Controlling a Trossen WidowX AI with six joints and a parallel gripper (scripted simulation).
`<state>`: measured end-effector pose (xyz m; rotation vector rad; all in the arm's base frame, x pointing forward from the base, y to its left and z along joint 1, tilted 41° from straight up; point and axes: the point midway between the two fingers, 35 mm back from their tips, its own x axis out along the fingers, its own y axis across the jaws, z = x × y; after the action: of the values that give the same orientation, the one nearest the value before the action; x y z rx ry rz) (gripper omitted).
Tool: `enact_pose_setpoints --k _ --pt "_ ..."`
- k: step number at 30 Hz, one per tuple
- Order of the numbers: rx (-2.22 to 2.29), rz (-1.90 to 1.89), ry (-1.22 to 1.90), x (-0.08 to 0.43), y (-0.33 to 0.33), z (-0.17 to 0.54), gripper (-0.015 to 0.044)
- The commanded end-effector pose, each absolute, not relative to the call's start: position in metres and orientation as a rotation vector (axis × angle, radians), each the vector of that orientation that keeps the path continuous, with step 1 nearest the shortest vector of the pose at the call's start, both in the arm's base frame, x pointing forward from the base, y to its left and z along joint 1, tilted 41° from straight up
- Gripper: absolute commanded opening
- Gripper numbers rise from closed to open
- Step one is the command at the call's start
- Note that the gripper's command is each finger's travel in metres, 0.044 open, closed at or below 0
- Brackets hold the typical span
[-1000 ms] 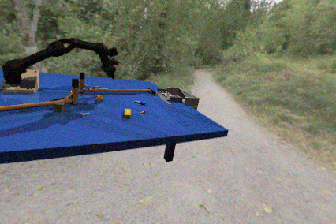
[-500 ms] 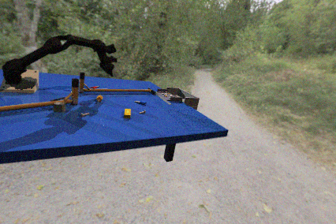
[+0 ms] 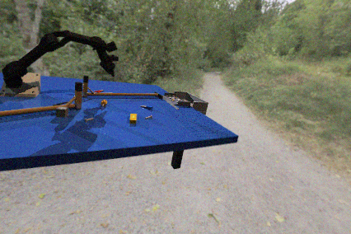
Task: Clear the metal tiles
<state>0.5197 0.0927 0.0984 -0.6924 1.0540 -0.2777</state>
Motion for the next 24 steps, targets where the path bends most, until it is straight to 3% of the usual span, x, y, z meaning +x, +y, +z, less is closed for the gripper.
enact_pose_setpoints --k 1,24 --pt "-0.694 -0.281 1.046 0.511 0.095 0.103 0.0440" --pt "-0.700 -0.267 1.001 0.458 0.103 0.128 0.0440"
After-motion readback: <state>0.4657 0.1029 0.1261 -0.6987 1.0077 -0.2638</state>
